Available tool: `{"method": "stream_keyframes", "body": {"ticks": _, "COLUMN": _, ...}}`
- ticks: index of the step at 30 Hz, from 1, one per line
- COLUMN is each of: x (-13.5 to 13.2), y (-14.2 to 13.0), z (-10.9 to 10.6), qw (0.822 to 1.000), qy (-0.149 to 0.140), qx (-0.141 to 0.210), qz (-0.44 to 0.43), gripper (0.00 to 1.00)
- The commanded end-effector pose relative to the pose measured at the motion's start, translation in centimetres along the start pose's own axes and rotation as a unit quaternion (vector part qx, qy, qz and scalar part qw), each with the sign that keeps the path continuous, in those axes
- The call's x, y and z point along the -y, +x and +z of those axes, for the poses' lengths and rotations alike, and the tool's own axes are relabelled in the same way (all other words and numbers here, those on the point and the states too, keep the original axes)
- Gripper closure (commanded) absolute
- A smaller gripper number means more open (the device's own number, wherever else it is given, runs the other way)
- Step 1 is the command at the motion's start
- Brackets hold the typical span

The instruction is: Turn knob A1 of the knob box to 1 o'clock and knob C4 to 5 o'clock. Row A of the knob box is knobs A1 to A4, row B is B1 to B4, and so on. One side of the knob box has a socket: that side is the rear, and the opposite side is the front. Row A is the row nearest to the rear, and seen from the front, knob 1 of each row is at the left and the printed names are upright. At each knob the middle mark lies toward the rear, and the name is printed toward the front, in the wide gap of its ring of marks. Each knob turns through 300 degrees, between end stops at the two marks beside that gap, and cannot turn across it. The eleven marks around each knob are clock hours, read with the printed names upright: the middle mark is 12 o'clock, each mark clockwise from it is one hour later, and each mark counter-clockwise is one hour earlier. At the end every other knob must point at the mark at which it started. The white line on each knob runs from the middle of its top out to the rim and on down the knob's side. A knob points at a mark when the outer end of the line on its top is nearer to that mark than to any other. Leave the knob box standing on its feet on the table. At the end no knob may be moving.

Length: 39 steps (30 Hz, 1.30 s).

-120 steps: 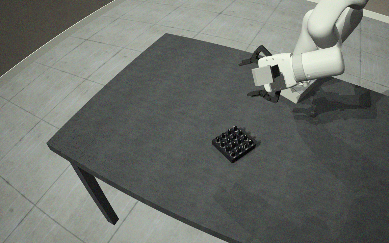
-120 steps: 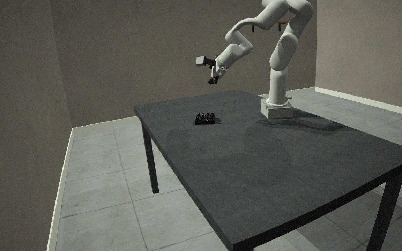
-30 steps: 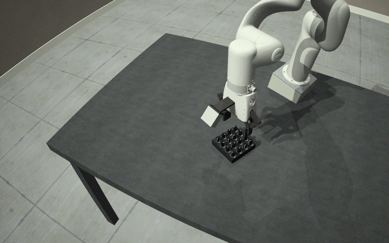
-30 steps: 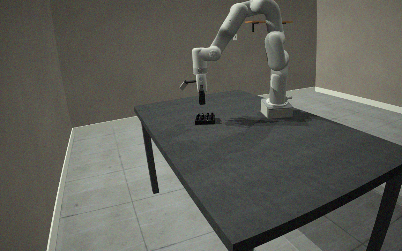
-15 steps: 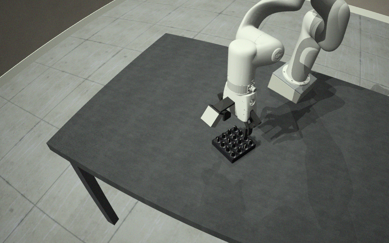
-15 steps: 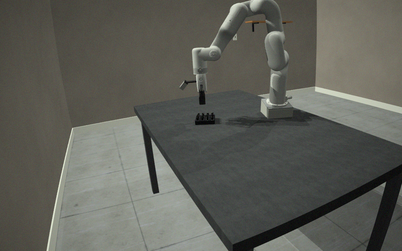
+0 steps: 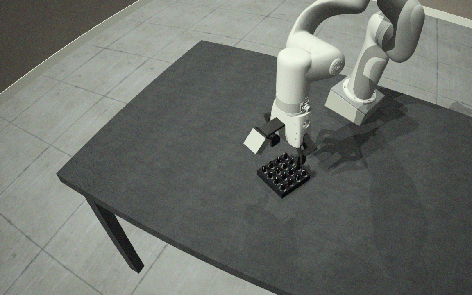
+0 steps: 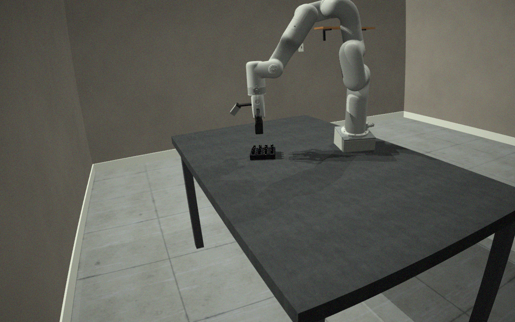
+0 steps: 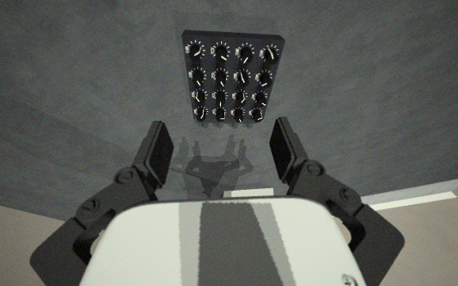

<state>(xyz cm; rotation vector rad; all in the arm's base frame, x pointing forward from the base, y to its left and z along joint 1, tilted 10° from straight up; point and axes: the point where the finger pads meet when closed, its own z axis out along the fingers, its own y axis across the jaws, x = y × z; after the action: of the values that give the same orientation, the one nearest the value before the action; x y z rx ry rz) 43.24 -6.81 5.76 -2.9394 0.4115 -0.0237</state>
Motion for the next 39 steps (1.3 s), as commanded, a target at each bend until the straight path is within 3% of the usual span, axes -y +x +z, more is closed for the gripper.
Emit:
{"method": "stream_keyframes", "body": {"ticks": 1, "x": 0.0, "y": 0.2, "z": -0.1, "qw": 1.000, "qy": 0.000, "qx": -0.002, "qz": 0.000, "gripper": 0.00}}
{"method": "stream_keyframes", "body": {"ticks": 23, "x": 0.0, "y": 0.0, "z": -0.1, "qw": 1.000, "qy": -0.002, "qx": -0.001, "qz": 0.001, "gripper": 0.00}}
{"method": "stream_keyframes", "body": {"ticks": 39, "x": 0.0, "y": -2.2, "z": -0.2, "qw": 1.000, "qy": -0.004, "qx": 0.000, "qz": 0.001, "gripper": 0.00}}
